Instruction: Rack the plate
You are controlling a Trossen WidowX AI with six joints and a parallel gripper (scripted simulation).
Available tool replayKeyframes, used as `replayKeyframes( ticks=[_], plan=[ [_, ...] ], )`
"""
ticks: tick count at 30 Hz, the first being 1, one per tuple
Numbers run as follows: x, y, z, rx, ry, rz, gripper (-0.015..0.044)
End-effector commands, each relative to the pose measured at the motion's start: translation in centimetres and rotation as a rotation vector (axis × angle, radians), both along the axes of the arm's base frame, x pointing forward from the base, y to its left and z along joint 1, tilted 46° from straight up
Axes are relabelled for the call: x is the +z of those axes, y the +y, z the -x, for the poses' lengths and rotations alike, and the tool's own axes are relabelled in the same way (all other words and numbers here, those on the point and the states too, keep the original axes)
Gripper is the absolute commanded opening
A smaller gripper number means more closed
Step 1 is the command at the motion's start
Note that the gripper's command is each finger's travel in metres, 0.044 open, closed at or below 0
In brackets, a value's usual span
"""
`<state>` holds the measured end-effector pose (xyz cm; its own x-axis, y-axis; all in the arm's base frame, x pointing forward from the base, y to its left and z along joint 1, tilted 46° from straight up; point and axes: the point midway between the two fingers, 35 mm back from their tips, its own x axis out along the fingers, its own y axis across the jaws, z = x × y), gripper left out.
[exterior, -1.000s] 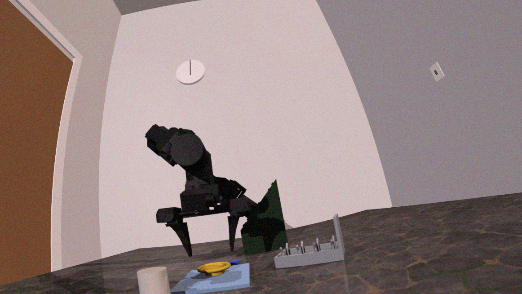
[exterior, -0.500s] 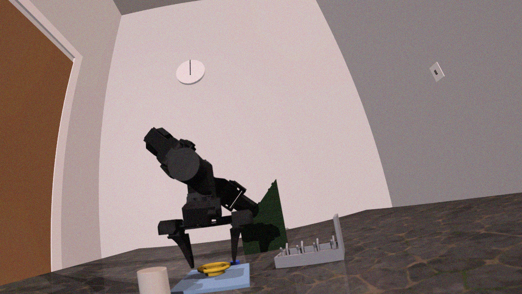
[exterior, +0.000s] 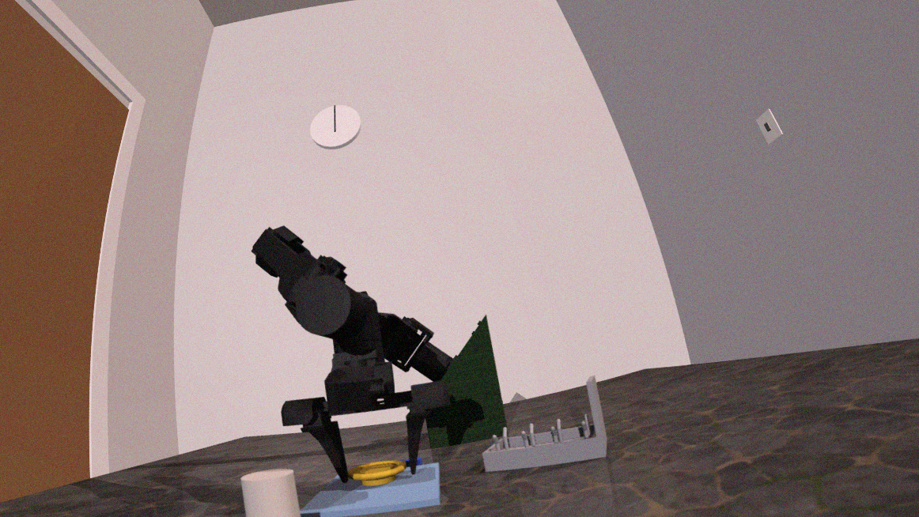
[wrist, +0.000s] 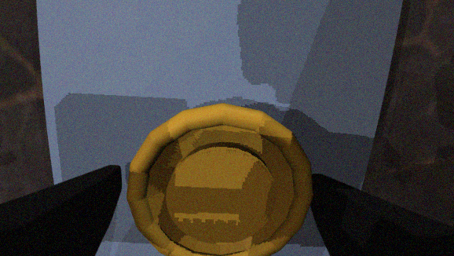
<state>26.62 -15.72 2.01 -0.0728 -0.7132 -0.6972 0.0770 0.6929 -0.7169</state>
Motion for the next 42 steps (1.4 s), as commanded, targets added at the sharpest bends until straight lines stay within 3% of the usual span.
replayKeyframes(
  ticks=[1,10,22,42],
  plan=[
    [0.0,-0.2,0.1,0.0,0.006,0.005,0.0363],
    [0.0,-0.2,0.1,0.0,0.006,0.005,0.0303],
    [2.9,3.6,-1.6,0.004,0.001,-0.016,0.0],
    [9.2,10.5,-3.1,0.002,0.005,-0.014,0.0]
  ],
)
